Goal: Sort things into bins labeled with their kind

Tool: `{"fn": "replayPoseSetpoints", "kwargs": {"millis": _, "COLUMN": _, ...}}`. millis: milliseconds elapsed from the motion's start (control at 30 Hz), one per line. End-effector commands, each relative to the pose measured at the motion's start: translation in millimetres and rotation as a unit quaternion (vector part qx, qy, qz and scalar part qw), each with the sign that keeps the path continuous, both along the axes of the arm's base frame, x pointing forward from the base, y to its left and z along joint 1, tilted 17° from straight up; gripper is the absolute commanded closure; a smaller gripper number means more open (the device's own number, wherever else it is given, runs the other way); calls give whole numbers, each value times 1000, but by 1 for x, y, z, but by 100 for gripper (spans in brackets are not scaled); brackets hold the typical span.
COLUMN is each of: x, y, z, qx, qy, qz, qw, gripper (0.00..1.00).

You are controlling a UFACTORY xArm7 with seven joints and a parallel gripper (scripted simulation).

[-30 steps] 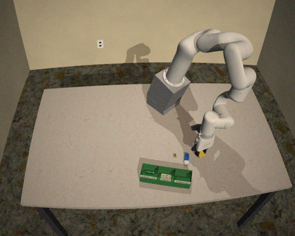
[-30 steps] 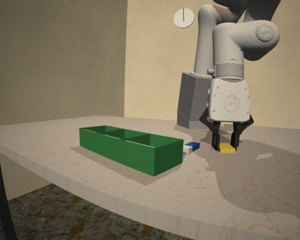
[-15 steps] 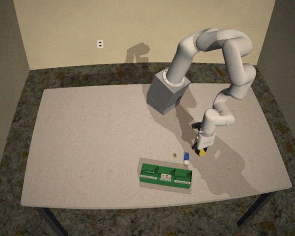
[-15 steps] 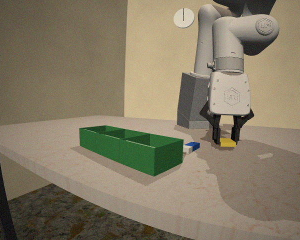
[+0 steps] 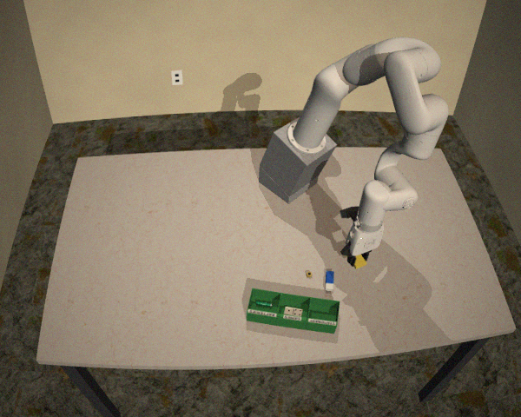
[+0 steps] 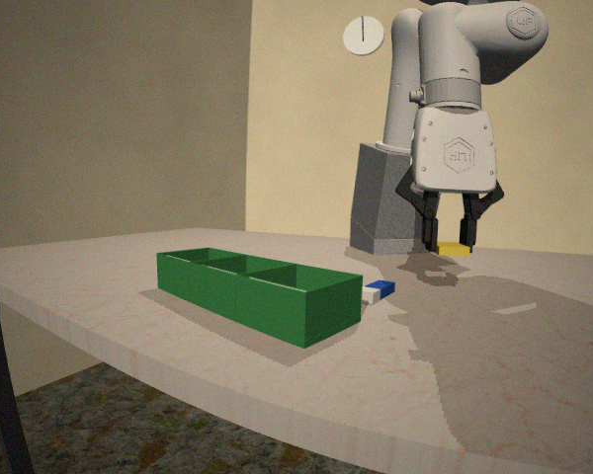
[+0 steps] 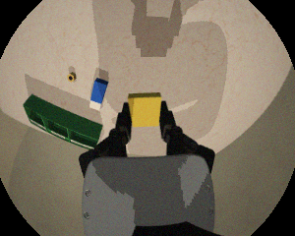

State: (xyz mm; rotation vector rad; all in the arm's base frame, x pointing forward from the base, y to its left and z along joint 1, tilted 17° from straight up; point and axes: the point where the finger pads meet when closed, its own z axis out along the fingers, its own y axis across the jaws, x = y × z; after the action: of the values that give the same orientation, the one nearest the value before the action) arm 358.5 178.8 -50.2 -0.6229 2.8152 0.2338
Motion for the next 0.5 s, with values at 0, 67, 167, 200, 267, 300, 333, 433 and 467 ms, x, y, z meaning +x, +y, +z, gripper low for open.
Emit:
{"fn": "replayPoseSetpoints", "kwargs": {"millis": 0, "x": 0, "y": -1, "z": 4, "qx": 0, "qy": 2, "qz": 0, "qw": 1000, "gripper": 100}}
{"fn": "replayPoseSetpoints", "kwargs": {"millis": 67, "x": 0, "y": -1, "z": 4, "qx": 0, "qy": 2, "qz": 0, "qw": 1000, "gripper": 100}}
{"fn": "replayPoseSetpoints", "kwargs": {"millis": 167, "x": 0, "y": -1, "z": 4, "qx": 0, "qy": 2, "qz": 0, "qw": 1000, "gripper": 100}}
{"fn": "replayPoseSetpoints", "kwargs": {"millis": 200, "x": 0, "y": -1, "z": 4, "qx": 0, "qy": 2, "qz": 0, "qw": 1000, "gripper": 100}}
{"fn": "replayPoseSetpoints", "kwargs": {"millis": 267, "x": 0, "y": -1, "z": 4, "qx": 0, "qy": 2, "qz": 0, "qw": 1000, "gripper": 100}}
{"fn": "replayPoseSetpoints", "kwargs": {"millis": 300, "x": 0, "y": -1, "z": 4, "qx": 0, "qy": 2, "qz": 0, "qw": 1000, "gripper": 100}}
{"fn": "replayPoseSetpoints", "kwargs": {"millis": 333, "x": 0, "y": -1, "z": 4, "qx": 0, "qy": 2, "qz": 0, "qw": 1000, "gripper": 100}}
{"fn": "replayPoseSetpoints", "kwargs": {"millis": 433, "x": -1, "y": -1, "z": 8, "qx": 0, "qy": 2, "qz": 0, "qw": 1000, "gripper": 100}}
{"fn": "replayPoseSetpoints", "kwargs": {"millis": 467, "x": -2, "y": -2, "z": 10, "qx": 0, "qy": 2, "qz": 0, "qw": 1000, "gripper": 100}}
